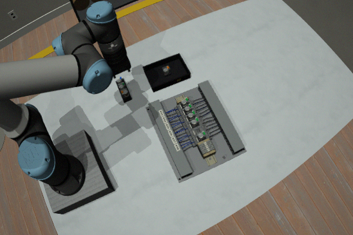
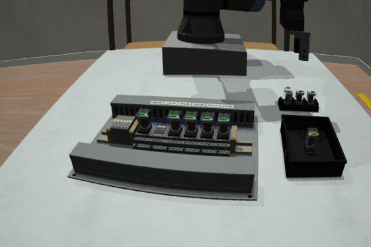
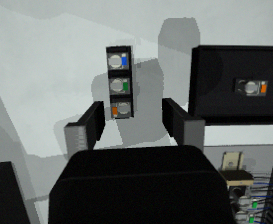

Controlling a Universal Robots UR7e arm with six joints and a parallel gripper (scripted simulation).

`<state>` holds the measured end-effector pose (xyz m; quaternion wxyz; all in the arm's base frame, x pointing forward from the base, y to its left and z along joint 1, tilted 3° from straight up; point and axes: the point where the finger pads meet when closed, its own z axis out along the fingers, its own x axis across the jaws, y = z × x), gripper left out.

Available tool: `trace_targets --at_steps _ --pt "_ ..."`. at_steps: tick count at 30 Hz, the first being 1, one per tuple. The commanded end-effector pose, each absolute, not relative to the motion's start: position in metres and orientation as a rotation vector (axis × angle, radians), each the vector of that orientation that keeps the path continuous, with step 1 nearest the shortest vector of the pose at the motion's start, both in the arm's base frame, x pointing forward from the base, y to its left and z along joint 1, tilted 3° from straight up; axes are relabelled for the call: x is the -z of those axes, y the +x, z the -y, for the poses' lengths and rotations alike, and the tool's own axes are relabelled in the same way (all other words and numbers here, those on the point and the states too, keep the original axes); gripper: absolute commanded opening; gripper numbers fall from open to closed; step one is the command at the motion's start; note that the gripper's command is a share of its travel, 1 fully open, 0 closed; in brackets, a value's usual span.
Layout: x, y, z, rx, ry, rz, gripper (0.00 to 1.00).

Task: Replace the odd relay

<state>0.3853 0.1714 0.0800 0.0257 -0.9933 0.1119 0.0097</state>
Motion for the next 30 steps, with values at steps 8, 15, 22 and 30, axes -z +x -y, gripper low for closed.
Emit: trace_targets --at_steps 8,15,22,30 --pt "-0.085 0.370 -0.174 -0.025 -3.070 -0.347 1.00" --pt "-0.088 0.351 -0.178 -0.026 -3.070 -0.347 1.00" --pt "-0.088 0.351 -0.178 -0.026 -3.070 -0.347 1.00" --pt "-0.086 0.360 -0.176 -0.026 -3.070 -0.347 1.00"
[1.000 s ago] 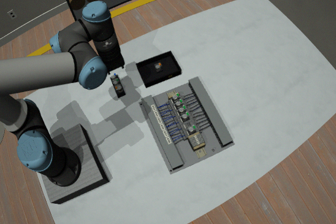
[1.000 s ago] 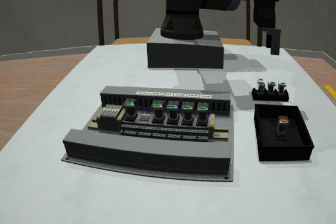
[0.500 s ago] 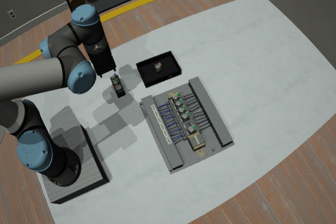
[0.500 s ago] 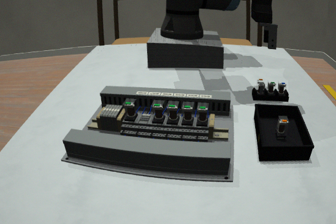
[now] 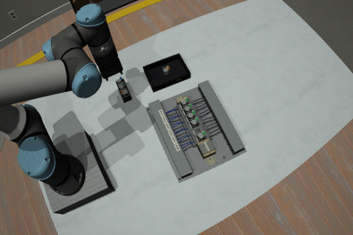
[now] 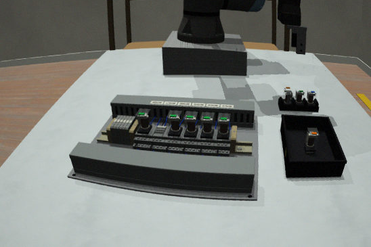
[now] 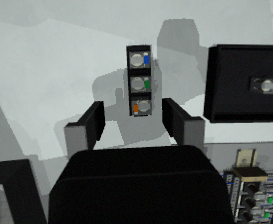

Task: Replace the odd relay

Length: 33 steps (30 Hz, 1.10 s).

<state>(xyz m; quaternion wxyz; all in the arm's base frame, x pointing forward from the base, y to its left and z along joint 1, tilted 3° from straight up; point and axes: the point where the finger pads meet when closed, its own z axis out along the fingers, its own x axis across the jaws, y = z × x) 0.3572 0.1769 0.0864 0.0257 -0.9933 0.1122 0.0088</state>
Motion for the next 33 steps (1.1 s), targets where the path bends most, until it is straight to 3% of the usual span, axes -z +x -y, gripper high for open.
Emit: trace_targets --at_steps 1,33 --pt "-0.0862 0.3601 -0.1764 -0.026 -3.070 -0.347 1.00" --pt "-0.0851 0.3674 -0.1749 -0.026 -3.070 -0.347 1.00"
